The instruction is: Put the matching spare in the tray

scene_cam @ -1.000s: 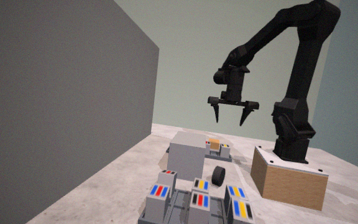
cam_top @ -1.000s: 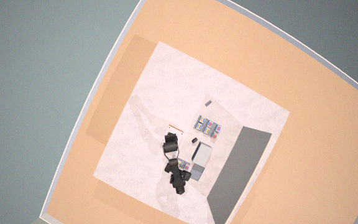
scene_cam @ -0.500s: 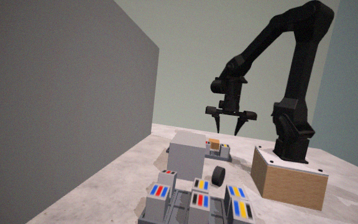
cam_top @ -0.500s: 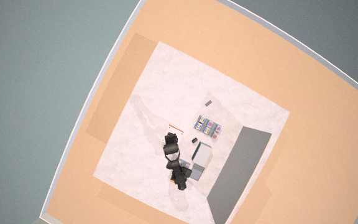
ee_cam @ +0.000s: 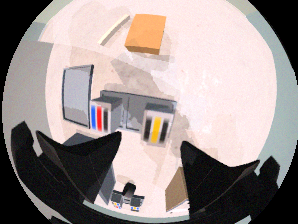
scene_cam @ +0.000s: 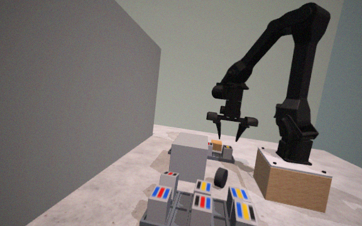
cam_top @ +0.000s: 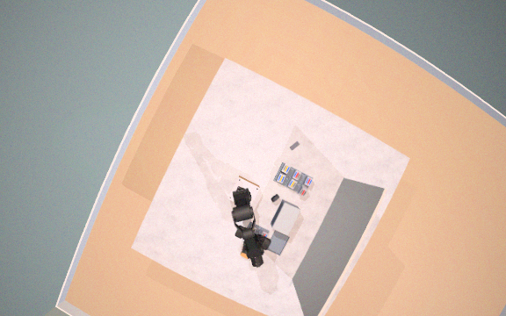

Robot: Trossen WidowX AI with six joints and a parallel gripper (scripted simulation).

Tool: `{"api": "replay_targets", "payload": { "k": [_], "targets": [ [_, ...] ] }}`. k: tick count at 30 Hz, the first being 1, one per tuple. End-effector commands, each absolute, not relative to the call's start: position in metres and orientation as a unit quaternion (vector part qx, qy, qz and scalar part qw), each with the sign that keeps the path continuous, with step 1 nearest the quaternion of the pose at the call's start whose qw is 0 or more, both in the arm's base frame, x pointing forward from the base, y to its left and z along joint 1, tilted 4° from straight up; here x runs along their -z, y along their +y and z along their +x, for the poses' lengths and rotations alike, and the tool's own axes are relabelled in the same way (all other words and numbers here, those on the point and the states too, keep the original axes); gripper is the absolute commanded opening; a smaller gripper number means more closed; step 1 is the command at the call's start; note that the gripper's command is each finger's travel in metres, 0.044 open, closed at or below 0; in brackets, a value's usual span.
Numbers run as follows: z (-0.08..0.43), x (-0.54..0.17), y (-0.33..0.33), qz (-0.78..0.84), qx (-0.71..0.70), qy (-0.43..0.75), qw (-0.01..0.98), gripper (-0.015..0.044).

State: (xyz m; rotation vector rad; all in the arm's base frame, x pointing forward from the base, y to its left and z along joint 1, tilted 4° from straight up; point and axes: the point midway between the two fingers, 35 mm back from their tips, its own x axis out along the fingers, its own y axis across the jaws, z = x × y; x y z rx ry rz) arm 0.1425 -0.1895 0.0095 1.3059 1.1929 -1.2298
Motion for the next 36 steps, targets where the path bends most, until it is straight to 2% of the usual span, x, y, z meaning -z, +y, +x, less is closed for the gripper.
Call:
{"api": "replay_targets", "payload": {
  "k": [1,36],
  "targets": [
    [0.142,-0.001,-0.188,0.536,0.503,0.488,0.47,0.03],
    [0.14,0.052,-0.184,0.536,0.503,0.488,0.47,0.03]
  ]
}}
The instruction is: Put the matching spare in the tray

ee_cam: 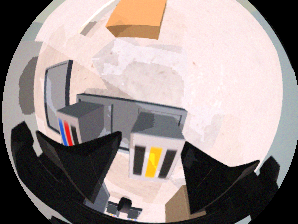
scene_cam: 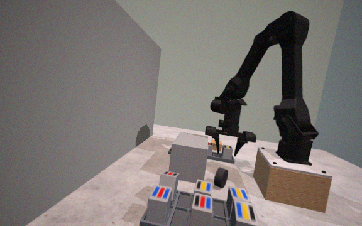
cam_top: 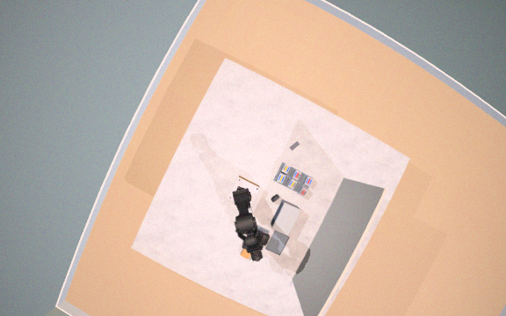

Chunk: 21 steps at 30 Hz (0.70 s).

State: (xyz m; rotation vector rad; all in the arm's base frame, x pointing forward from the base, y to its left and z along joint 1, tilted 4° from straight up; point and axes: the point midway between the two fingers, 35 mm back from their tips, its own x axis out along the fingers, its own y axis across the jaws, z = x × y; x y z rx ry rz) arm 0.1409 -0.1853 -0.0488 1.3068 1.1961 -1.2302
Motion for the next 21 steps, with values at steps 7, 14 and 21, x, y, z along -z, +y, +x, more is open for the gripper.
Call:
{"api": "replay_targets", "payload": {
  "k": [7,14,21],
  "targets": [
    [0.1403,0.0508,-0.1845,0.534,0.503,0.489,0.472,0.0221],
    [0.1403,0.0508,-0.1845,0.534,0.503,0.489,0.472,0.0116],
    [0.1403,0.0508,-0.1845,0.534,0.503,0.489,0.472,0.0]
  ]
}}
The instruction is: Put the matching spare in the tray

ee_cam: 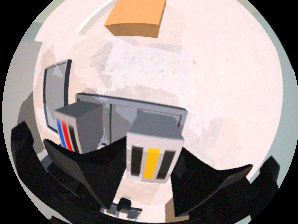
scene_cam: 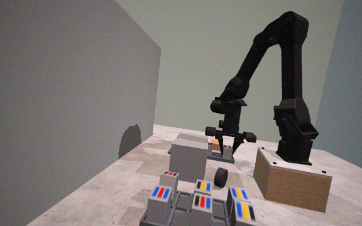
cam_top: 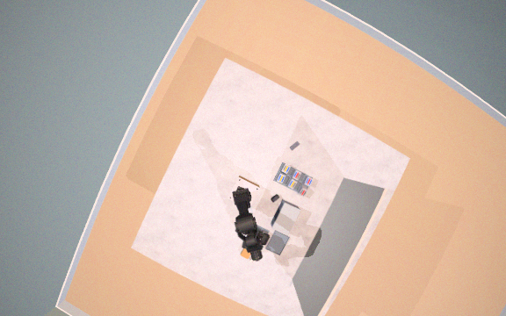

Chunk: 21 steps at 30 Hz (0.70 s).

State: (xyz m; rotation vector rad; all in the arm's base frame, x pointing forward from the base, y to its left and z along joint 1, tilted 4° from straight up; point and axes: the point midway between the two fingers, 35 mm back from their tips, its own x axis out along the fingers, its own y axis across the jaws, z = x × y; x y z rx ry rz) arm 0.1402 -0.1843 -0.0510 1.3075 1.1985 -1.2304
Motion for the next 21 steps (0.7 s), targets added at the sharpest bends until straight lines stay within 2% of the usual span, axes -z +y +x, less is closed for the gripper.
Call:
{"api": "replay_targets", "payload": {
  "k": [1,9,21],
  "targets": [
    [0.14,0.051,-0.184,0.534,0.503,0.489,0.472,0.0],
    [0.141,0.047,-0.185,0.534,0.503,0.489,0.472,0.0],
    [0.14,-0.024,-0.189,0.536,0.504,0.488,0.471,0.0]
  ]
}}
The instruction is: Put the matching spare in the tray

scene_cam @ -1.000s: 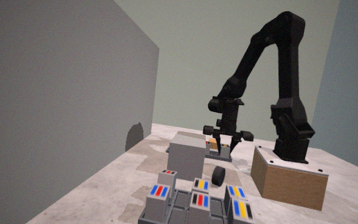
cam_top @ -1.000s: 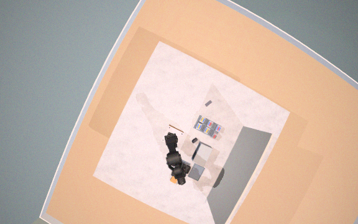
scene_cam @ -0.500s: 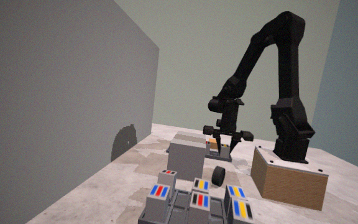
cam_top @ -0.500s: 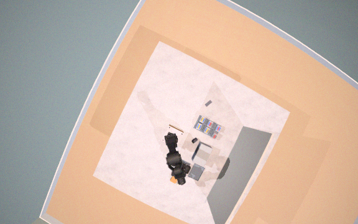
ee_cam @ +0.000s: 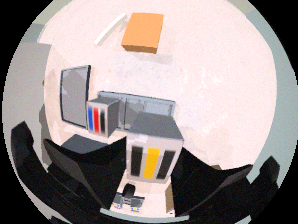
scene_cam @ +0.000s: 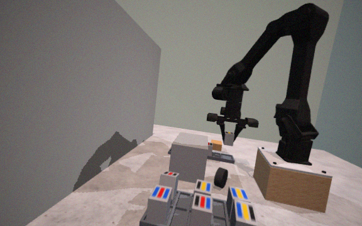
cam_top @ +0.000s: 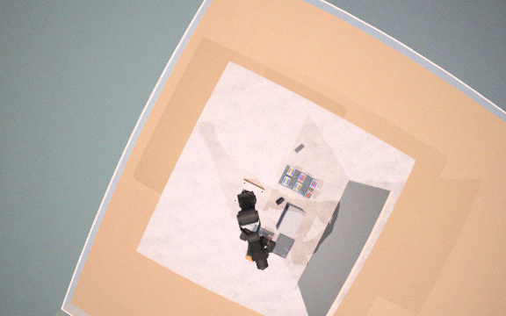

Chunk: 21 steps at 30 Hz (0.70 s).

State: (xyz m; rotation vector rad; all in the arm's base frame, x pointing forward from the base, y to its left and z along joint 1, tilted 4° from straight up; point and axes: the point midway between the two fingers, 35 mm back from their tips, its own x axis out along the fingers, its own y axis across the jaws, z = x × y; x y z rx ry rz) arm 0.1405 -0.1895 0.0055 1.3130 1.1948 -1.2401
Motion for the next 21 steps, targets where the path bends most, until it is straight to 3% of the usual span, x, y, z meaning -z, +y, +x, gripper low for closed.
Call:
{"api": "replay_targets", "payload": {
  "k": [1,8,21],
  "targets": [
    [0.139,-0.027,-0.188,0.536,0.504,0.488,0.47,0.0],
    [0.14,-0.029,-0.191,0.536,0.506,0.485,0.471,0.0],
    [0.133,-0.097,-0.201,0.536,0.504,0.487,0.471,0.0]
  ]
}}
